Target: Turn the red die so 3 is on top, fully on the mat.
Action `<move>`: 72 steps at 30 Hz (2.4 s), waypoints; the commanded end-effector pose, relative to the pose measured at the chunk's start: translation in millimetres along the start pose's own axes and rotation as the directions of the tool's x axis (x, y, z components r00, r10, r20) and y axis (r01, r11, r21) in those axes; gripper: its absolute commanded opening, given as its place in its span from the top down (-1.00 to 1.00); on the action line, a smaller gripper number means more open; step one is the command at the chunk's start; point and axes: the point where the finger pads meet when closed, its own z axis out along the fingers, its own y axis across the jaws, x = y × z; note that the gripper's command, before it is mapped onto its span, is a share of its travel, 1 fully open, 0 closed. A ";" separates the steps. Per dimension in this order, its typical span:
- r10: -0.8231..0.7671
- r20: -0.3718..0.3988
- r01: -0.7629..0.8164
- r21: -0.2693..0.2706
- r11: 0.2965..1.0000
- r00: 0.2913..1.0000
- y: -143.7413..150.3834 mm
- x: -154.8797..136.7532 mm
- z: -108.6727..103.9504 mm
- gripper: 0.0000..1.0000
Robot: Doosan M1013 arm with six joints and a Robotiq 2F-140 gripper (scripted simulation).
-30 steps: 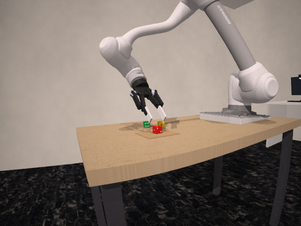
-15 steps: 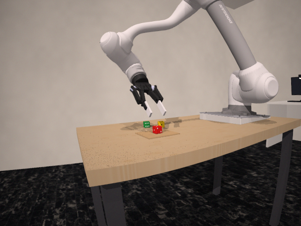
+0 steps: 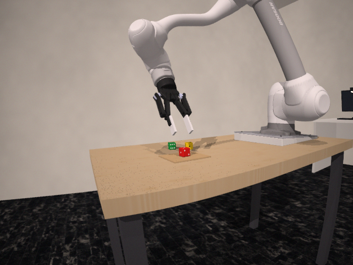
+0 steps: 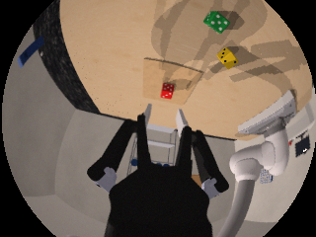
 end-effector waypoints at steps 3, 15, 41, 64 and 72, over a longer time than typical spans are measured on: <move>0.009 -0.061 -0.009 -0.006 1.000 0.998 3.7 -2.6 1.8 0.20; 0.007 -0.302 -0.008 -0.004 1.000 0.953 3.0 -7.7 2.1 0.20; 0.005 -0.538 -0.008 -0.004 1.000 0.843 3.0 -16.1 5.4 -1.00; 0.005 -0.538 -0.008 -0.004 1.000 0.843 2.8 -27.6 -12.5 -1.00; 0.005 -0.538 -0.008 -0.004 1.000 0.843 2.5 -49.2 -46.3 -1.00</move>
